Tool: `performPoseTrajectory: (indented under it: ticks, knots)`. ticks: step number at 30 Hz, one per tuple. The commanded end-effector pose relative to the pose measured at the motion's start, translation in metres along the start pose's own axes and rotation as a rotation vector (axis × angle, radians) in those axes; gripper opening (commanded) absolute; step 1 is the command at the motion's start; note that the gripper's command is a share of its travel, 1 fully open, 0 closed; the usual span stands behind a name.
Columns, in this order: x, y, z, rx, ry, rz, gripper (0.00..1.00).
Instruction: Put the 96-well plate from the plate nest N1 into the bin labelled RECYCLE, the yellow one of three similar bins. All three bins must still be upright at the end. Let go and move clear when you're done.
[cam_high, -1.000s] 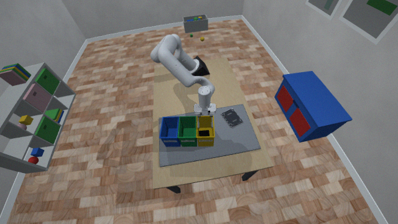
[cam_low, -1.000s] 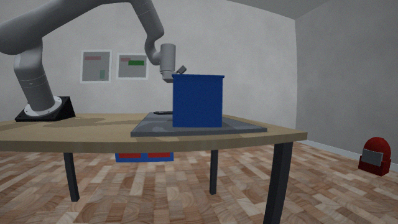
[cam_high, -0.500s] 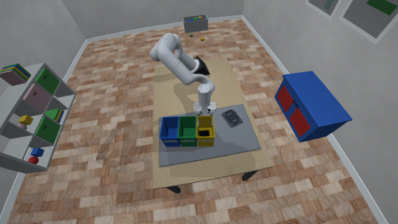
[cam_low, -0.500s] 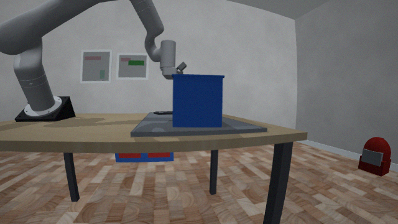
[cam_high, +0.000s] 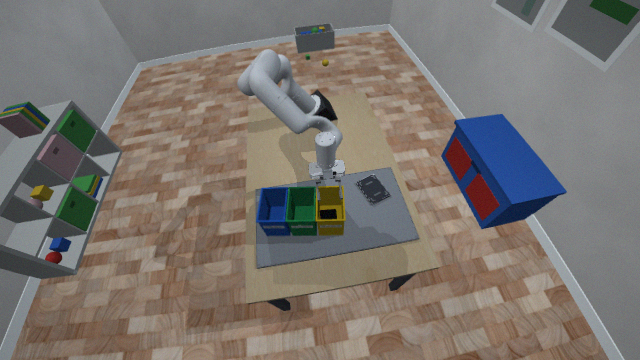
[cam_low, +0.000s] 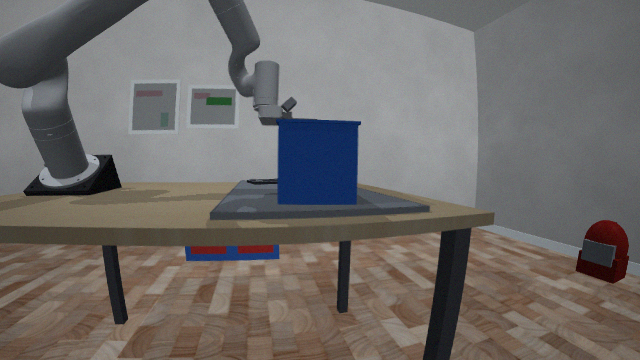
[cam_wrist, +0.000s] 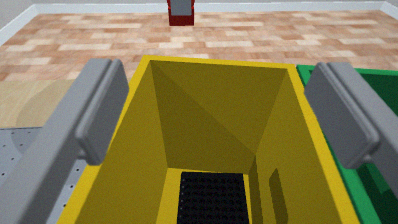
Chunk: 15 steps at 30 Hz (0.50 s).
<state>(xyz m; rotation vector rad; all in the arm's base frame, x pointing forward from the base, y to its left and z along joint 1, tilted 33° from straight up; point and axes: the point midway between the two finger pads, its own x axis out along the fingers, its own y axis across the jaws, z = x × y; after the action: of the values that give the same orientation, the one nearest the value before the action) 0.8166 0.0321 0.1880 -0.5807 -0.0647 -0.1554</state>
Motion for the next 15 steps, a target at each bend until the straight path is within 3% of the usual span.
performPoseTrajectory:
  ticks: [1, 15]
  knots:
    - [-0.023, -0.001, 0.013, 0.004, -0.002, 0.081, 0.18]
    - [-0.078, -0.002, 0.038, 0.004, -0.002, 0.081, 0.18]
